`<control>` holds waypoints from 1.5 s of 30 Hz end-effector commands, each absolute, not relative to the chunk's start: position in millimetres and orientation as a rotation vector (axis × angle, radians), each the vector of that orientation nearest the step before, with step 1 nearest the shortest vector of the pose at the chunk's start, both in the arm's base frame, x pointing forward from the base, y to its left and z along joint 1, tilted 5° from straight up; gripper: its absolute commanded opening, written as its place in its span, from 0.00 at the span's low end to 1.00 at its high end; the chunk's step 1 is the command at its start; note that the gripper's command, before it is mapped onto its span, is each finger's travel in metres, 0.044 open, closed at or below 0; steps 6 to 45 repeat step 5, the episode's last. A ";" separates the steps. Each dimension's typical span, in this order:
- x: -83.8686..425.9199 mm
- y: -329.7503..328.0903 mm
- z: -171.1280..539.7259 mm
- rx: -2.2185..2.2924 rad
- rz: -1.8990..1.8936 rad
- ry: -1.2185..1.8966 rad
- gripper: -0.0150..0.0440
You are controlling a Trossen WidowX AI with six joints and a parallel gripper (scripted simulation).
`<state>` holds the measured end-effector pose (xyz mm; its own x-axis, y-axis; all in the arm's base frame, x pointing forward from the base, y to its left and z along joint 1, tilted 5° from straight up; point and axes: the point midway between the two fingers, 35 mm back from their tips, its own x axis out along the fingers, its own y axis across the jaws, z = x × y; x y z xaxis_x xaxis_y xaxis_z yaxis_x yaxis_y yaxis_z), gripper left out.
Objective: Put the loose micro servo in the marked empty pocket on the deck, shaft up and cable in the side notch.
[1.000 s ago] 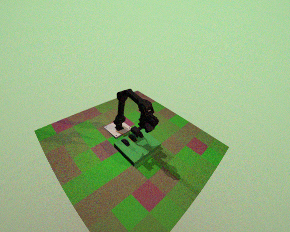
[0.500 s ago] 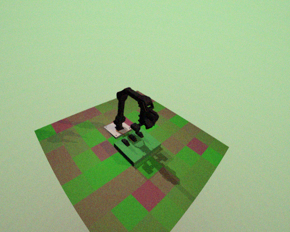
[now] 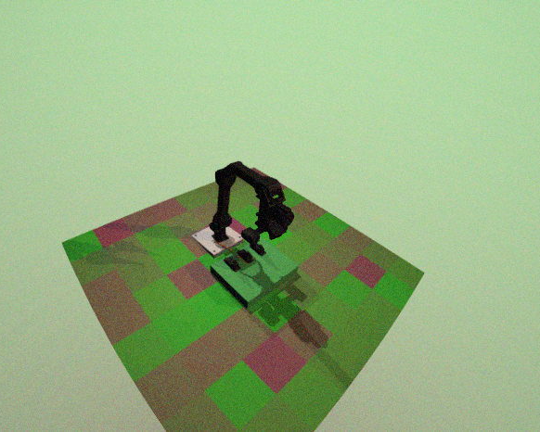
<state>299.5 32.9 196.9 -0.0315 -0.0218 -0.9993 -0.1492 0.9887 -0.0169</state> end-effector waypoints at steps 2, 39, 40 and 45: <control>298.9 33.0 197.6 -0.131 0.101 1.602 1.00; 298.9 33.0 197.6 -0.131 0.101 1.602 1.00; 298.9 33.0 197.6 -0.131 0.101 1.602 1.00; 298.9 33.0 197.6 -0.131 0.101 1.602 1.00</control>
